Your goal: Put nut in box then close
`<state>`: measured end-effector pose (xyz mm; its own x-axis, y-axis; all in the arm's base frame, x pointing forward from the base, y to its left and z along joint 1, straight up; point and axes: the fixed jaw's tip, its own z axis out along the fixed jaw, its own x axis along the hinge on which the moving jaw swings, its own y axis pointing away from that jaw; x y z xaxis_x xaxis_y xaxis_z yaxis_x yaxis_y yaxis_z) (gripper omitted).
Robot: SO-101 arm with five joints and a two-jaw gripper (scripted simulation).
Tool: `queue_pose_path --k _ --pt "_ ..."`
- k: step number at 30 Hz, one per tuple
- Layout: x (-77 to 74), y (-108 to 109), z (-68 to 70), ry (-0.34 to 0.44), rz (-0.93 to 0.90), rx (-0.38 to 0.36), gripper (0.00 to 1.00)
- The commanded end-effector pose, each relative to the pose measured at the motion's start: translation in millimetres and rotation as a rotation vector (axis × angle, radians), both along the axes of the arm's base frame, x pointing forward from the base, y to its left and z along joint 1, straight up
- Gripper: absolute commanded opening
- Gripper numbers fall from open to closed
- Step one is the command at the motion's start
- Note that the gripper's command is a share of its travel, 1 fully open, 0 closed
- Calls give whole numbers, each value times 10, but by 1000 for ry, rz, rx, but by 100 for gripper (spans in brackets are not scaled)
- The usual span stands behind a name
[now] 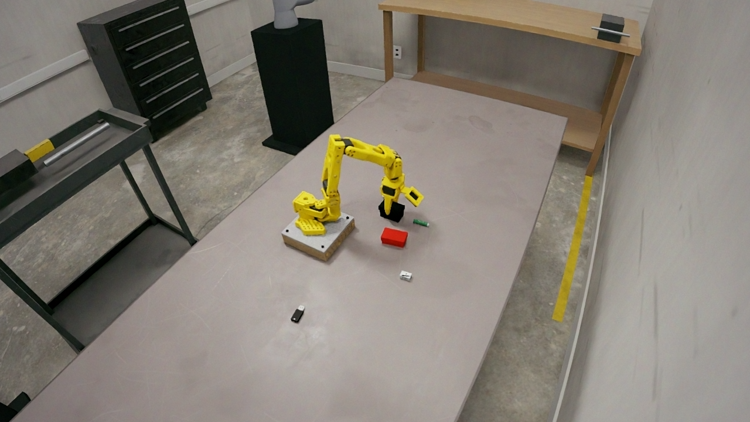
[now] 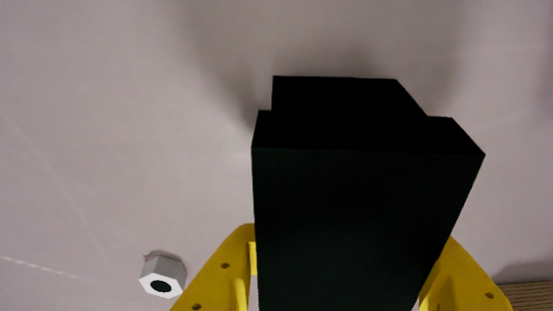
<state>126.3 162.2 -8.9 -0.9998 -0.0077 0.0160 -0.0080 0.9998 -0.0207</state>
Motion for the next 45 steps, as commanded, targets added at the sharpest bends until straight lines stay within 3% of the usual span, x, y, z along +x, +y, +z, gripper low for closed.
queue_pose_path --k 1,16,45 --pt "14 42 129 -15 0 20 20" --pt "1 29 322 -15 0 20 20" --pt "45 86 440 -15 0 20 20"
